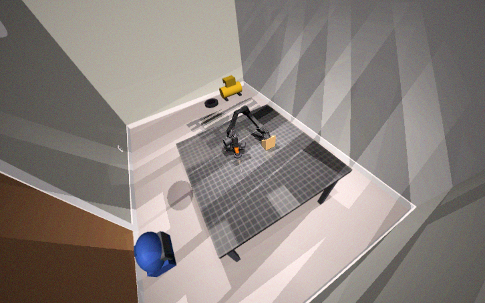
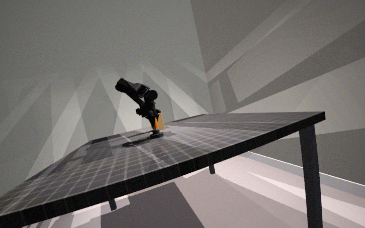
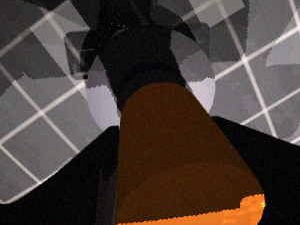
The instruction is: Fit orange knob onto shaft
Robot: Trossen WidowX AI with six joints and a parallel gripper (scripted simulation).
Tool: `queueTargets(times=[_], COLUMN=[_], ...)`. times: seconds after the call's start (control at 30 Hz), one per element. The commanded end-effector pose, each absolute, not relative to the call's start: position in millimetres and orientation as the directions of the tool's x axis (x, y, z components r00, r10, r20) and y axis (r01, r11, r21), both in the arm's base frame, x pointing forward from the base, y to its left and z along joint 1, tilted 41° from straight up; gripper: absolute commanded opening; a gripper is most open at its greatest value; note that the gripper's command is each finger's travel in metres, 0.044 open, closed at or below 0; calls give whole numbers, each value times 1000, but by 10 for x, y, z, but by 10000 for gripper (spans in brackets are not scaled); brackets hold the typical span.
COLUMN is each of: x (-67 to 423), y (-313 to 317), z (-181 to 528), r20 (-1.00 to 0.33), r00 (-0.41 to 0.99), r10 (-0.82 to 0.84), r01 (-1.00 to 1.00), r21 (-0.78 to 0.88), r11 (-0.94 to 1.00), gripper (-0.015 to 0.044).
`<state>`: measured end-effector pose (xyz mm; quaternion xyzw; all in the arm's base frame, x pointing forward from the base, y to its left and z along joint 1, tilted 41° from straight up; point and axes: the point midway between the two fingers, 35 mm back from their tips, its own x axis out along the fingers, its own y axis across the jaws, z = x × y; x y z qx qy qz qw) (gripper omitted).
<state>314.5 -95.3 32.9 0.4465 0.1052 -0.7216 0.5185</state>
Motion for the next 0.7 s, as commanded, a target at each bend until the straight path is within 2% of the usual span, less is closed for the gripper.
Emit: queueTargets(times=[0.0, 0.67], x=[3147, 3153], y=[-958, -1026], z=[331, 257], r20=[-751, -751], r00=[-62, -62], r10=[-657, -658], r01=[821, 812], r21=[336, 345], r11=[-461, -471], gripper=[0, 0])
